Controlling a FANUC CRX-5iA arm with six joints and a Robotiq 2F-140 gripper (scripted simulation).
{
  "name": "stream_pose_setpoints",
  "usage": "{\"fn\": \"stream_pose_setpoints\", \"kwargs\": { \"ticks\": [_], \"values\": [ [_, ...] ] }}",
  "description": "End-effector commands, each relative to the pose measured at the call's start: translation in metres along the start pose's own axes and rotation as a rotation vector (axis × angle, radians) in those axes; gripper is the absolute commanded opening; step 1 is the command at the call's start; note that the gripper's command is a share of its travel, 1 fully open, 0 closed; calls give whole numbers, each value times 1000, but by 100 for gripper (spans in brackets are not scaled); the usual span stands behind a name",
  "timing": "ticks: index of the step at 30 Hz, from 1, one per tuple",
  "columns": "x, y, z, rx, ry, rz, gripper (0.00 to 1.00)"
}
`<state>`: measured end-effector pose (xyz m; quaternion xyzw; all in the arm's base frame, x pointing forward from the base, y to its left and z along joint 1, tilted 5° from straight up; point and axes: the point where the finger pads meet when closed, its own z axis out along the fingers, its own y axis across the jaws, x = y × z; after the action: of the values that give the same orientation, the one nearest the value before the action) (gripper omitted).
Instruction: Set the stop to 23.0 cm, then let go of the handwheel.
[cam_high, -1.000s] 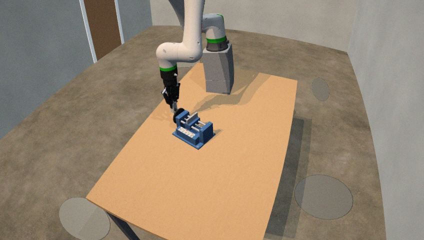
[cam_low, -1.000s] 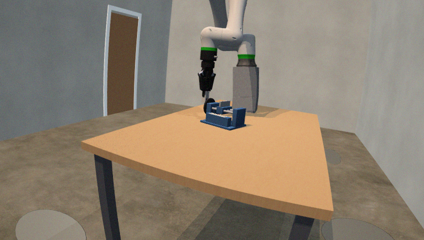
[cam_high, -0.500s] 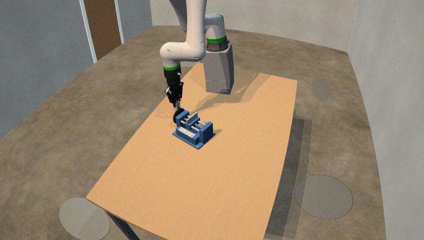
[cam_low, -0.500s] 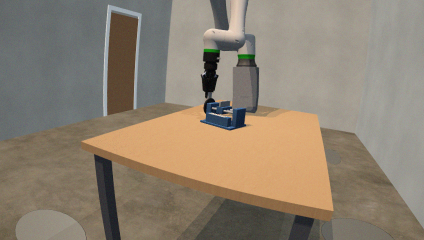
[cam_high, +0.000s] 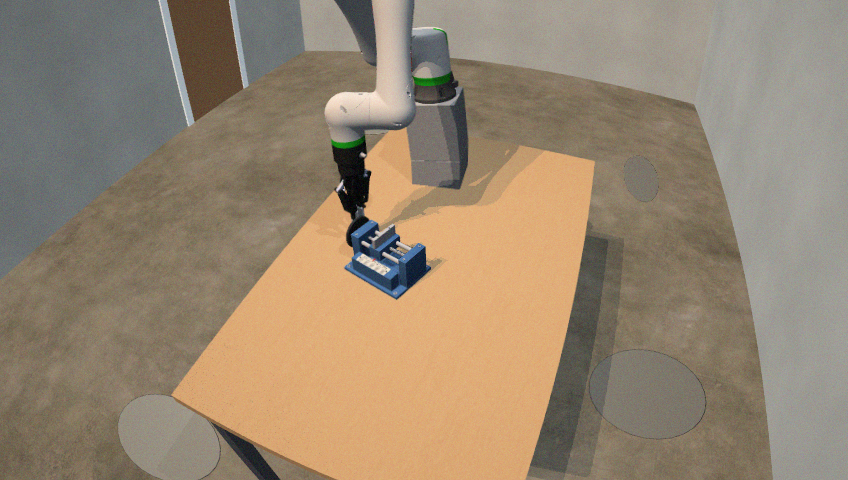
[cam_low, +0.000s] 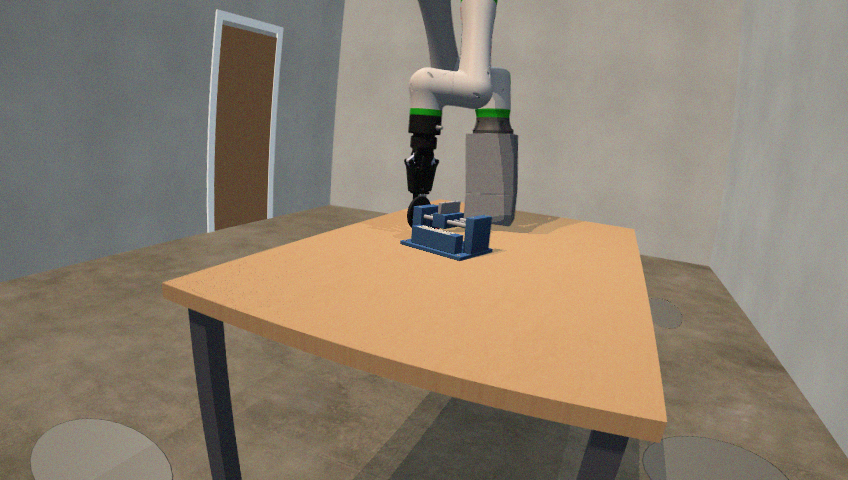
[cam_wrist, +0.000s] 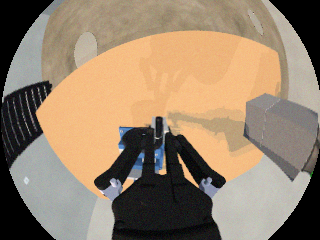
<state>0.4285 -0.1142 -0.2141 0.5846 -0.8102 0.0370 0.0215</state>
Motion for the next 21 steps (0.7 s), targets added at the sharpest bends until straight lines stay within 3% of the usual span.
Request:
{"fn": "stream_pose_setpoints", "kwargs": {
  "ticks": [1, 21],
  "values": [
    [0, -1, 6, 1, 0, 0, 4],
    [0, -28, 33, 1, 0, 0, 4]
  ]
}}
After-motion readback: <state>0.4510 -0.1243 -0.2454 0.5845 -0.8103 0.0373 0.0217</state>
